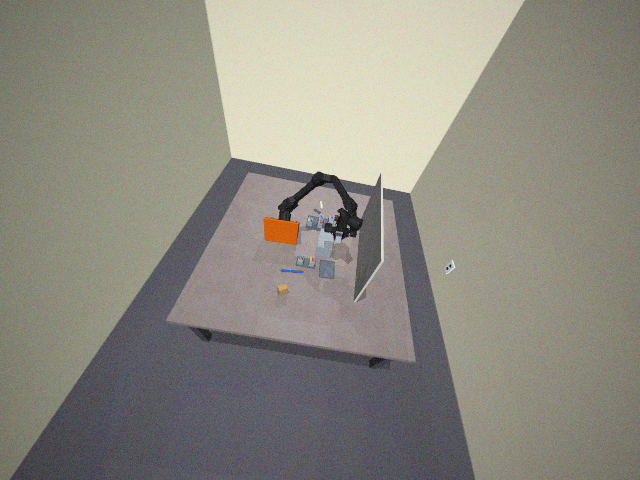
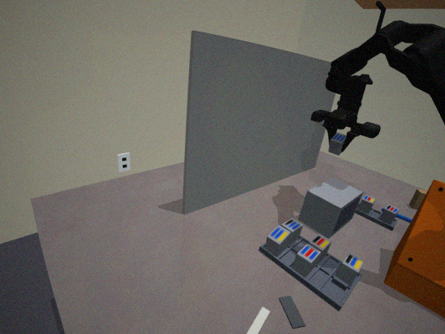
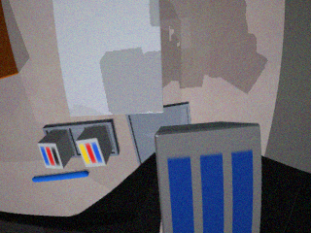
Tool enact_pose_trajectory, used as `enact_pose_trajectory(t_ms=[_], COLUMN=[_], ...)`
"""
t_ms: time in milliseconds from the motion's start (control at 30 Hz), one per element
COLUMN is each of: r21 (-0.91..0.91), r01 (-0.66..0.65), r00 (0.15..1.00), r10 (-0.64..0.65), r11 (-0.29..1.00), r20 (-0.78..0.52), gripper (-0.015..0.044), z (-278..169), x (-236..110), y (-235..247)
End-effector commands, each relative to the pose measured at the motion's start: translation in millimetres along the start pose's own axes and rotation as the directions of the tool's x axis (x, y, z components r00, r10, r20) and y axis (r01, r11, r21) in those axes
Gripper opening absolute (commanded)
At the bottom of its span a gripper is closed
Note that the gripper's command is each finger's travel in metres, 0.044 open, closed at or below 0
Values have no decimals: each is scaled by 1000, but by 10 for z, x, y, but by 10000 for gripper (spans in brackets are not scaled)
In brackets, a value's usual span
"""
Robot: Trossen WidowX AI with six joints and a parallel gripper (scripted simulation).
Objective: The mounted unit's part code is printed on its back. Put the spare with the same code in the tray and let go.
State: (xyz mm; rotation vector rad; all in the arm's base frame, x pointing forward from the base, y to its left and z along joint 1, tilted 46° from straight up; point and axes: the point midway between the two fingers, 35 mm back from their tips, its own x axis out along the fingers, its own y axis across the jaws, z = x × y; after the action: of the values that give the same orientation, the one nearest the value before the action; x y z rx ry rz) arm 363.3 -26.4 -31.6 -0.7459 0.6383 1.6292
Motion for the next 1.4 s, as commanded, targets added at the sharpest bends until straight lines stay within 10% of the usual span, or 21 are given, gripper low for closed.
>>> enact_pose_trajectory(t_ms=[0,1367], r21=[-13,-62], r01=[-10,-3], r00=[1000,997], r10=[10,7], r11=[1000,998], r20=[14,78], gripper=[0,0], z=[-273,-1014], x=[75,575], y=[26,171])
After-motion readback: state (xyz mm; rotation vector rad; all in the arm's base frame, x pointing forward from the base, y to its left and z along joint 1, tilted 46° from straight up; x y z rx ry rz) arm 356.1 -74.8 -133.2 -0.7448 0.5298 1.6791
